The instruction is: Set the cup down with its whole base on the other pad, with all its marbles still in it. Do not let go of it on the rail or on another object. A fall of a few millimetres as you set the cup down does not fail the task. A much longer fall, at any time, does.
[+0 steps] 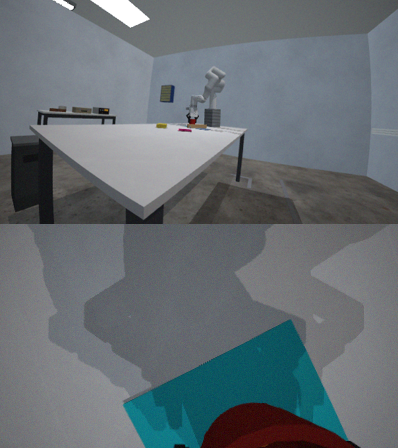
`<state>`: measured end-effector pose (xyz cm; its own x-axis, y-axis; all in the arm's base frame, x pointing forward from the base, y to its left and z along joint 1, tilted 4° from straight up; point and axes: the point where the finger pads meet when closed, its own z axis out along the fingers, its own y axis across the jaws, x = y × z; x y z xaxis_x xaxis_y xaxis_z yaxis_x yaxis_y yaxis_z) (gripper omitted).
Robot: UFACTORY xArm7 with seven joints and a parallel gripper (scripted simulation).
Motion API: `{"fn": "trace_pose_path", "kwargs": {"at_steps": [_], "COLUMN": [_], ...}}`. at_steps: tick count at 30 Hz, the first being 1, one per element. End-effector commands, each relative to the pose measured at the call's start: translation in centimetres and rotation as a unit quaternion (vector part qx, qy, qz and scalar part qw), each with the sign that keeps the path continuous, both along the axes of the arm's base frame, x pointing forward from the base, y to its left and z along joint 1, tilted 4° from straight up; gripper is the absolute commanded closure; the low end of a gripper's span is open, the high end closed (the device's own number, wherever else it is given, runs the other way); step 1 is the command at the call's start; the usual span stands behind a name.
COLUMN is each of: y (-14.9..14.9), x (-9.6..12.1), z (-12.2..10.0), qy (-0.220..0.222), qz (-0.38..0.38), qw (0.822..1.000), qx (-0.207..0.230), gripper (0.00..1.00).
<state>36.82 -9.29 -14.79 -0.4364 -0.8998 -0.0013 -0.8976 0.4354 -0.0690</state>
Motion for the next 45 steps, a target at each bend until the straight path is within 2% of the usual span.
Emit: {"fn": "trace_pose_path", "kwargs": {"at_steps": [1,41,42,45], "y": [-0.05,-0.08,-0.08,-0.08], "x": [0.10,0.17,0.17,0.17], "z": [0.08,-0.82,-0.82,-0.82], "qy": [-0.001,-0.001,-0.001,-0.001], "qz": [0.000,0.000,0.000,0.000], "qw": [1.000,1.000,1.000,1.000], "qx": [0.000,0.000,0.000,0.000], "gripper": [0.16,0.16,0.00,0.00]}}
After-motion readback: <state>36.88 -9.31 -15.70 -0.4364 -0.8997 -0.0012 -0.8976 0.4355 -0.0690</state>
